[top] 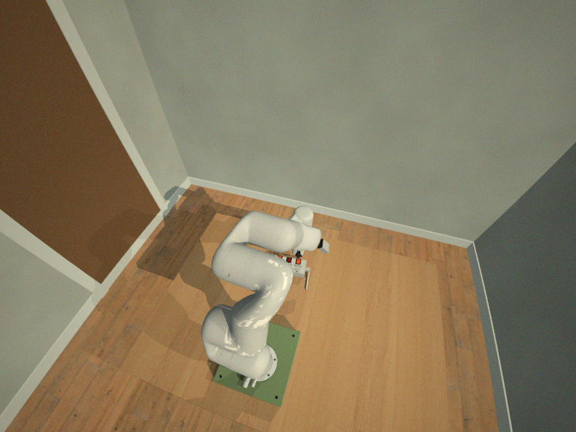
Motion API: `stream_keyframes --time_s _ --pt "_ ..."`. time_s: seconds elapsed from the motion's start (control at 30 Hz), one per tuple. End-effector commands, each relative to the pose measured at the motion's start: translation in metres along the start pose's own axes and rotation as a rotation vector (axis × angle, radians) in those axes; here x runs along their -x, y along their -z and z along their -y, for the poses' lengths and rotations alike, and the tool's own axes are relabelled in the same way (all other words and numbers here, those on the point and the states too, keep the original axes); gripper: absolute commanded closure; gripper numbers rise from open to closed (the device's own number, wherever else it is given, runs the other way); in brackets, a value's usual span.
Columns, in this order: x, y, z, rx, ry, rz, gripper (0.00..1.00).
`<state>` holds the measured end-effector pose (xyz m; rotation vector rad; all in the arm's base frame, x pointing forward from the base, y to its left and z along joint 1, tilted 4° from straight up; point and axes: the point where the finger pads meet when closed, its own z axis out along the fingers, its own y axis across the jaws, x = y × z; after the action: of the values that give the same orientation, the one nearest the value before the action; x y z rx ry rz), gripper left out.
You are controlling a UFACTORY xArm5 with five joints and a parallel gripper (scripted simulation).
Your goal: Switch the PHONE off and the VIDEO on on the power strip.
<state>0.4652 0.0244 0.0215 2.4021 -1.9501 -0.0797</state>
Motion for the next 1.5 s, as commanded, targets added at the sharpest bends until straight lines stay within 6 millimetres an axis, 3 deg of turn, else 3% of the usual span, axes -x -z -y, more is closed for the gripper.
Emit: stream_keyframes --time_s 0.0,1.47 --pt "0.0 0.0 0.001 -0.004 0.0 -0.001 1.0" --pt "-0.001 -0.04 0.002 -0.004 0.0 0.0 1.0"
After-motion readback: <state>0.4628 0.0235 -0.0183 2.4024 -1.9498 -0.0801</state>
